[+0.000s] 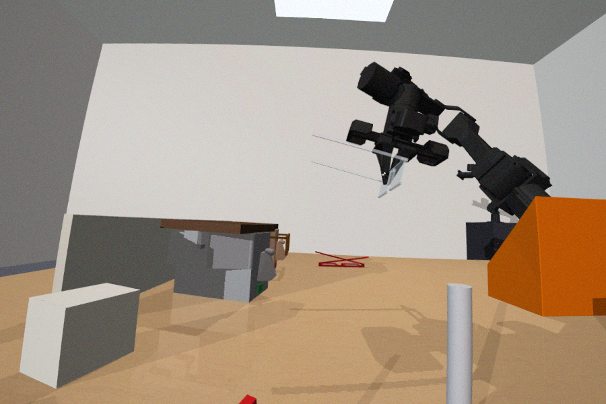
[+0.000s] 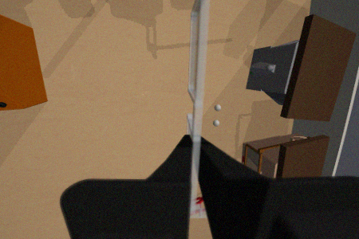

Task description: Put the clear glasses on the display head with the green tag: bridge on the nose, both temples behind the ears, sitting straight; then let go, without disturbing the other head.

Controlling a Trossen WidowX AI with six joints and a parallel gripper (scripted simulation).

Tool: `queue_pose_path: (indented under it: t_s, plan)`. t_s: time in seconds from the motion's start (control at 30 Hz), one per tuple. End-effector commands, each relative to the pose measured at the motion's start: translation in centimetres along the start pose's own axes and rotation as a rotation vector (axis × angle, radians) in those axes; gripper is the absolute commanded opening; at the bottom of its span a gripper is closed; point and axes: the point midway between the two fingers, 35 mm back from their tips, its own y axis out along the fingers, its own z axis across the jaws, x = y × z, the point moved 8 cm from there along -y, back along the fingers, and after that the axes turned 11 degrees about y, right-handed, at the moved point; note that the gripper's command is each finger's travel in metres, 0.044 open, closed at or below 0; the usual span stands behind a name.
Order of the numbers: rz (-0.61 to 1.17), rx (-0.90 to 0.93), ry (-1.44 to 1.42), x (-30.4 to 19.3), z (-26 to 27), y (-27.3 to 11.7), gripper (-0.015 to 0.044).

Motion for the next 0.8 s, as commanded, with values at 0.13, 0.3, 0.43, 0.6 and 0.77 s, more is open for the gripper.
queue_pose_path:
  t_s: [0.13, 0.3, 0.43, 0.6, 0.77]
  plan:
    - [0.031, 0.064, 0.041, 2.0, -1.1, 1.9, 0.0]
    - [0.056, 0.103, 0.066, 3.2, -1.5, 3.3, 0.0]
    - [0.076, 0.133, 0.087, 4.2, -1.8, 4.6, 0.0]
    - [0.103, 0.171, 0.112, 5.4, -2.0, 6.2, 0.0]
    - [0.129, 0.207, 0.136, 6.5, -2.1, 7.8, 0.0]
